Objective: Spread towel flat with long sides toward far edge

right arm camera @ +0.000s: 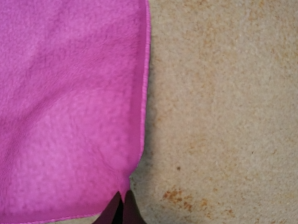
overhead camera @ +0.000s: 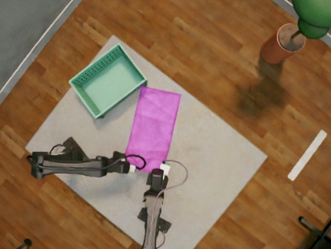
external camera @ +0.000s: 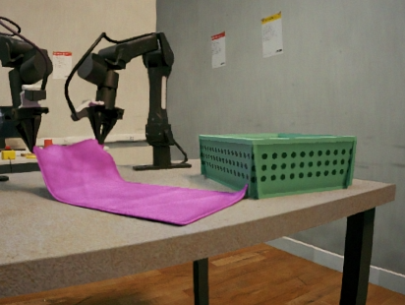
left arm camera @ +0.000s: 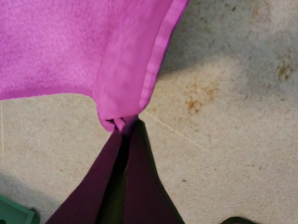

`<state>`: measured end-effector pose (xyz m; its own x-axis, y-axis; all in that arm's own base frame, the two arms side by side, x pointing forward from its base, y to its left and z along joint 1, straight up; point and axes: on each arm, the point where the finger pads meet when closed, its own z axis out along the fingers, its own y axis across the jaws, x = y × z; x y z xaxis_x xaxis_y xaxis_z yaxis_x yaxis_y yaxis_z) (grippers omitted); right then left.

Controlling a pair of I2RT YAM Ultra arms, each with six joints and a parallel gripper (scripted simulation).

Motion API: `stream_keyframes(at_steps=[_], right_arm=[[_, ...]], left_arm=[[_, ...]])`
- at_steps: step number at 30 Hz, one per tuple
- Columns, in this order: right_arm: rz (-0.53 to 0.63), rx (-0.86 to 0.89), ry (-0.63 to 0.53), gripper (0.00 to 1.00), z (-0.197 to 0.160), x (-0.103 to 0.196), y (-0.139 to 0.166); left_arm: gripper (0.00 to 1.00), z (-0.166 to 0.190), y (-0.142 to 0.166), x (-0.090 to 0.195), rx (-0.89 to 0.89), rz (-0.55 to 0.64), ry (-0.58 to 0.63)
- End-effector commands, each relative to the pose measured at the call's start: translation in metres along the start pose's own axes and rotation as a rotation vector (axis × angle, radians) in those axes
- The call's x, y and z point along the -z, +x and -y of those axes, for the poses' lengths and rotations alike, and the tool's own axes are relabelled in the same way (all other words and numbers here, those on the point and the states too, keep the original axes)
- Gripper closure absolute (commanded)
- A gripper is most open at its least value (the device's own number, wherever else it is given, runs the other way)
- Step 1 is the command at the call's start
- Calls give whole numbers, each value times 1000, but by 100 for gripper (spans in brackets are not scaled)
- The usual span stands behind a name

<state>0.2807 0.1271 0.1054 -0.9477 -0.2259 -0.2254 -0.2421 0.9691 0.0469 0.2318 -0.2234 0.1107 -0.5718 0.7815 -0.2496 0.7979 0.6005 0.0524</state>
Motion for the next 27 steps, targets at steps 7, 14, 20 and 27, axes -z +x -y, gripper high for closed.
stream_keyframes(at_steps=[7,14,20,27], right_arm=[[36,25,12,100,8,47,-34],[80,34,10,100,10,84,-63],[126,40,11,100,13,124,-94],[174,45,13,100,16,164,-125]], left_arm=[[100,-29,-14,44,16,12,12],[100,-59,-29,83,67,54,-7],[100,-91,-46,124,133,98,-32],[100,-123,-63,165,224,142,-61]])
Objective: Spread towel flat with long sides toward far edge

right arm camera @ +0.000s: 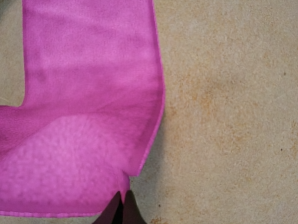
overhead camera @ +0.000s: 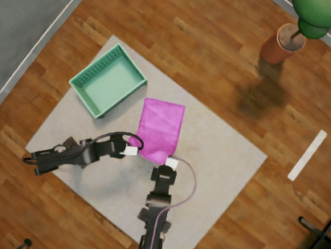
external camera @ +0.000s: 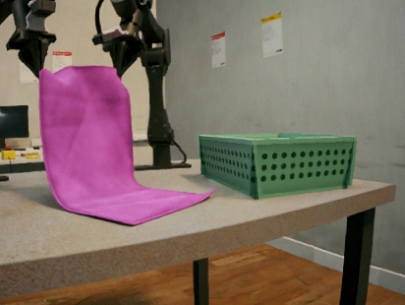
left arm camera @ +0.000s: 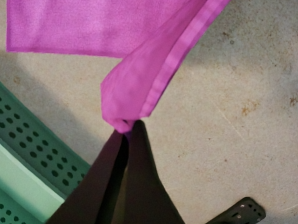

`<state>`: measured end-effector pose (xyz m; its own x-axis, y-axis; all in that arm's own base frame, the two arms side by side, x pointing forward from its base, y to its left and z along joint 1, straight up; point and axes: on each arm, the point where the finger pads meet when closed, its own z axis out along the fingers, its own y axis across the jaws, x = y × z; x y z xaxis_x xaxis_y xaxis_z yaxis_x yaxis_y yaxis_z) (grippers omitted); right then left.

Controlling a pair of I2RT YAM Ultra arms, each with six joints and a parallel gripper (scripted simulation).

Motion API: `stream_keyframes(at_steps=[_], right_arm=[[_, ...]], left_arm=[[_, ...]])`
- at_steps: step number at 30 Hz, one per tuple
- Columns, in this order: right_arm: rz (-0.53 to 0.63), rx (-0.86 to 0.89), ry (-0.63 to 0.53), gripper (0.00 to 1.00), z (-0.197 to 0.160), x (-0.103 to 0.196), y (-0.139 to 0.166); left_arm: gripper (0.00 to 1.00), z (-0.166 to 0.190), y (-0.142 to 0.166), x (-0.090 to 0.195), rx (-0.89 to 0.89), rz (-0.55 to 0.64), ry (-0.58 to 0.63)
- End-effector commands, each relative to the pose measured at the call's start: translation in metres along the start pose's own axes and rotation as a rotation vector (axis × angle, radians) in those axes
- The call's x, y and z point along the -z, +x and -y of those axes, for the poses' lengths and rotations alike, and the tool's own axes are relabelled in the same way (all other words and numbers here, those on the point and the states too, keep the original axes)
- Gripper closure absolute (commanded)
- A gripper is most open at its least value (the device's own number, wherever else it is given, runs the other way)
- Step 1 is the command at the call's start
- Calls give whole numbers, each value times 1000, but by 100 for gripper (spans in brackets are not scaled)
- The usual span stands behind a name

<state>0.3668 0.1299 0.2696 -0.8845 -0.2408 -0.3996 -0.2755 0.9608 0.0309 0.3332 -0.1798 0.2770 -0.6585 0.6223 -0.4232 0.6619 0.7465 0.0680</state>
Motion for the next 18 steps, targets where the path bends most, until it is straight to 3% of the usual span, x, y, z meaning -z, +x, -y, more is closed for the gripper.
stream_keyframes(at_steps=[1,2,4,5,7,8,12,13,15,16,17,18], right_arm=[[-8,8,8,100,6,21,-9],[66,9,12,100,9,38,-28],[66,9,12,100,9,38,-28],[149,10,16,100,11,54,-47],[150,10,16,100,11,54,-47],[234,11,19,100,13,70,-65],[241,11,21,100,14,70,-65],[350,12,22,100,15,88,-88],[367,12,23,100,15,91,-88],[445,13,25,100,17,104,-105],[495,13,25,100,17,122,-101],[495,13,25,100,17,122,-101]], left_arm=[[100,-8,-1,16,41,-34,15],[100,-24,-16,33,79,31,-9],[100,-24,-16,33,79,31,-9],[100,-39,-31,50,113,103,-34],[100,-39,-31,50,117,112,-37],[100,-53,-45,66,147,185,-63],[100,-49,-47,66,143,200,-62],[100,-67,-59,82,181,273,-95],[100,-69,-64,90,183,326,-111],[100,-83,-77,100,209,390,-135],[100,-80,-74,116,213,438,-154],[100,-81,-71,109,216,415,-152]])
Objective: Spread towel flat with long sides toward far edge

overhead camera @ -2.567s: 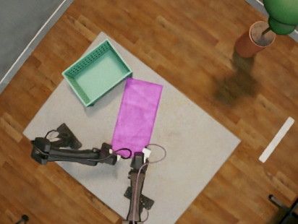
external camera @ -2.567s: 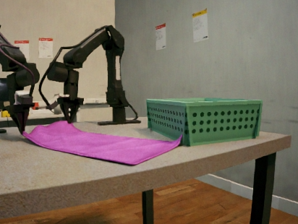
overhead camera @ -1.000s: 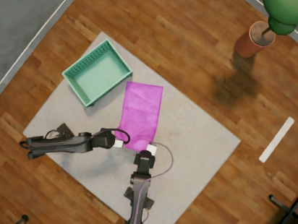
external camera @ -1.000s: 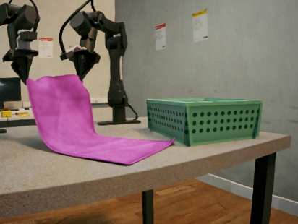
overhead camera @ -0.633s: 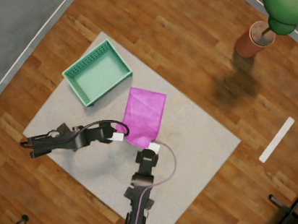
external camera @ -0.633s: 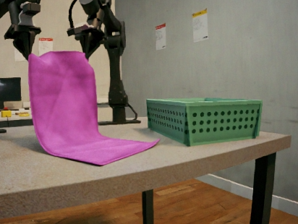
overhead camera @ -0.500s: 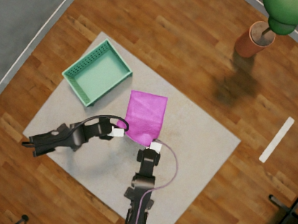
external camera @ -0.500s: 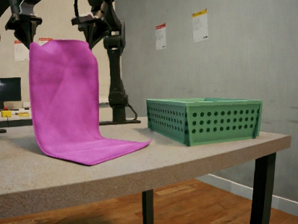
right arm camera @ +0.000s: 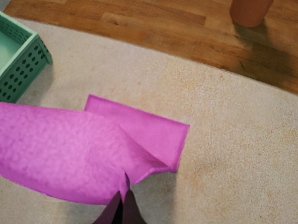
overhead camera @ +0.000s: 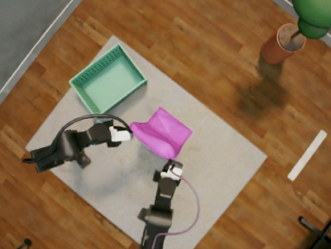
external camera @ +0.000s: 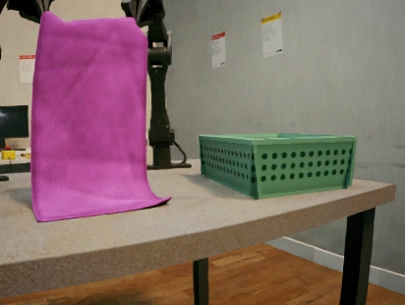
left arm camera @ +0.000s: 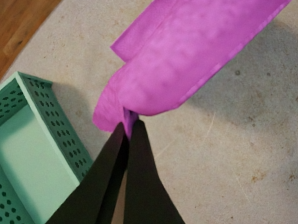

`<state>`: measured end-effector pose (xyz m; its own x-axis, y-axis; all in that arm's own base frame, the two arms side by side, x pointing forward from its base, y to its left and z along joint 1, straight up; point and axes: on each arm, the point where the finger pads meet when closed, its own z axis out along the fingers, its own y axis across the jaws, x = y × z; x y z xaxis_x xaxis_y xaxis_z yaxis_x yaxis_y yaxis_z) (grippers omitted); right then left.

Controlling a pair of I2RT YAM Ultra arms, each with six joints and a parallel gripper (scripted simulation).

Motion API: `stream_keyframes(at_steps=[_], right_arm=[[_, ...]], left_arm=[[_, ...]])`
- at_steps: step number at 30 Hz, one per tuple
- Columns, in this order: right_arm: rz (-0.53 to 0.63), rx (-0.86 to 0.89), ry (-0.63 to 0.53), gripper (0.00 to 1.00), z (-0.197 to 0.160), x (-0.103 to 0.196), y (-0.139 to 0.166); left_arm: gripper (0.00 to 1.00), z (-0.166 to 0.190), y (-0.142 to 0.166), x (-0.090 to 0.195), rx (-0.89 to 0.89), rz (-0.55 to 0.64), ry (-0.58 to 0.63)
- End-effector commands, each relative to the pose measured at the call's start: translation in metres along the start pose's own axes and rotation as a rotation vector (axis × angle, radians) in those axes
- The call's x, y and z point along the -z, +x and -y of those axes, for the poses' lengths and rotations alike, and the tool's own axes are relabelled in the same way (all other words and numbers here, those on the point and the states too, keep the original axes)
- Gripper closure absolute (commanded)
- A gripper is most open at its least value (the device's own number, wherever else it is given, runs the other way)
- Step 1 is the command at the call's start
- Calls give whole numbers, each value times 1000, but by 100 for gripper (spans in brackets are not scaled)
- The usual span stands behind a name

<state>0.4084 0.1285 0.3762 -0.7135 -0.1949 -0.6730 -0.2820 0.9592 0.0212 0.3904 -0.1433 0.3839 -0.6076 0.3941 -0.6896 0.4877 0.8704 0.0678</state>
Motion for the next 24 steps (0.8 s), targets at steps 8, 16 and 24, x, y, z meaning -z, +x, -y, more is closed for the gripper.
stream_keyframes(at_steps=[8,16,24], right_arm=[[320,7,28,100,12,35,-61],[498,10,33,100,14,64,-100],[554,11,40,100,17,56,-127]], left_arm=[[100,-31,-50,30,101,277,-95],[100,-47,-86,38,145,407,-141],[100,-65,-106,48,199,470,-189]])
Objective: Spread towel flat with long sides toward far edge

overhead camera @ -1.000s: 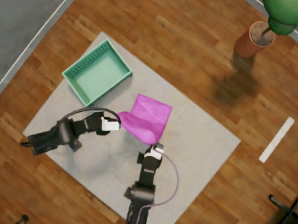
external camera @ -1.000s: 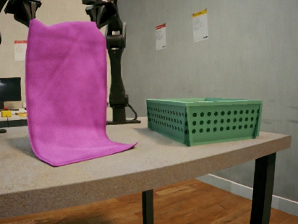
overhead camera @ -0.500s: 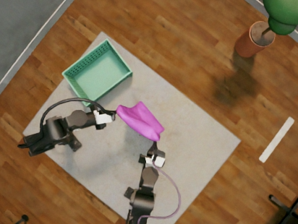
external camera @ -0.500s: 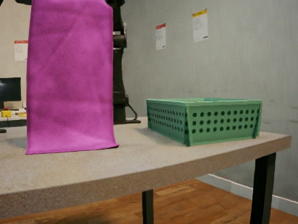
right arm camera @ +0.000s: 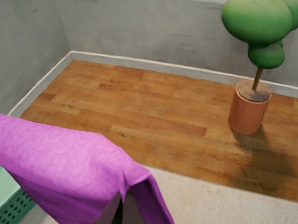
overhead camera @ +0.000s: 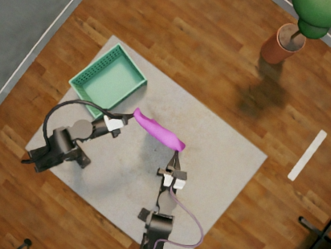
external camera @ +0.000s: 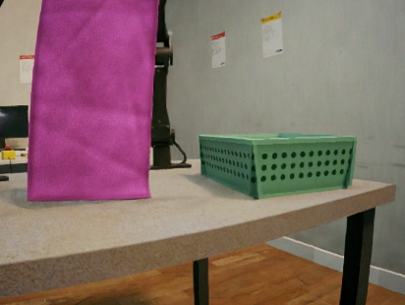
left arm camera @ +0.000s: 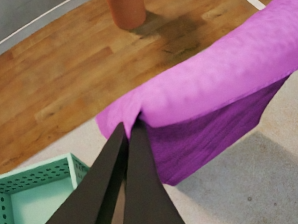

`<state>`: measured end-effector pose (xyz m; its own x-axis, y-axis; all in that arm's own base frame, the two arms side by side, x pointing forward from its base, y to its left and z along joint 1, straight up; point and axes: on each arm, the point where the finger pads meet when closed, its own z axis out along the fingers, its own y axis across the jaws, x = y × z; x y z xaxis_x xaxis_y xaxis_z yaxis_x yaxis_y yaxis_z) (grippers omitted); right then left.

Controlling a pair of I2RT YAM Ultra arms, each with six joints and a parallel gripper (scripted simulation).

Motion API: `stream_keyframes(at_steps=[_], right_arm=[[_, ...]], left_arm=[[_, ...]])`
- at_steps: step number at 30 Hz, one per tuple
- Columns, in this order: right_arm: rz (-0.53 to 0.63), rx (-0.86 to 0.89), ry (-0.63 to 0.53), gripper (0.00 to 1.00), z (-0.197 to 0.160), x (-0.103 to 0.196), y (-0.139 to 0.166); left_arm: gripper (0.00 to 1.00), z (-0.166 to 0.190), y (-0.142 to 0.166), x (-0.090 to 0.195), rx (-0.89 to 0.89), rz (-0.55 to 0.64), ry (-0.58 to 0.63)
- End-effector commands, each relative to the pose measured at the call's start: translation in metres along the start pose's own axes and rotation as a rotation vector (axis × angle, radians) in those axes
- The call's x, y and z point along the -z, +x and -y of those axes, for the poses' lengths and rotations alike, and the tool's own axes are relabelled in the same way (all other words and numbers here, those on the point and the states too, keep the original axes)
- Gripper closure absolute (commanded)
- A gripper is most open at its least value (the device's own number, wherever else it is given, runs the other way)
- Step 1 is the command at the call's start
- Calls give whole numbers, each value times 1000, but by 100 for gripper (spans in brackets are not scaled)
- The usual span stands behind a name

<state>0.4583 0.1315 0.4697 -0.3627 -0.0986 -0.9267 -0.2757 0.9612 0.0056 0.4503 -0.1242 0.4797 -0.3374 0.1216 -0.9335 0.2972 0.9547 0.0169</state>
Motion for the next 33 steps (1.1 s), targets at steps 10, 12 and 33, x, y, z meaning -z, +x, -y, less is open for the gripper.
stream_keyframes(at_steps=[10,12,33], right_arm=[[126,6,25,100,9,5,-40],[133,6,25,100,9,8,-42],[151,0,43,100,18,-7,-45]], left_arm=[[100,-14,-23,2,42,60,-56],[100,-13,-23,2,42,60,-55],[100,-21,-35,-11,45,114,-69]])
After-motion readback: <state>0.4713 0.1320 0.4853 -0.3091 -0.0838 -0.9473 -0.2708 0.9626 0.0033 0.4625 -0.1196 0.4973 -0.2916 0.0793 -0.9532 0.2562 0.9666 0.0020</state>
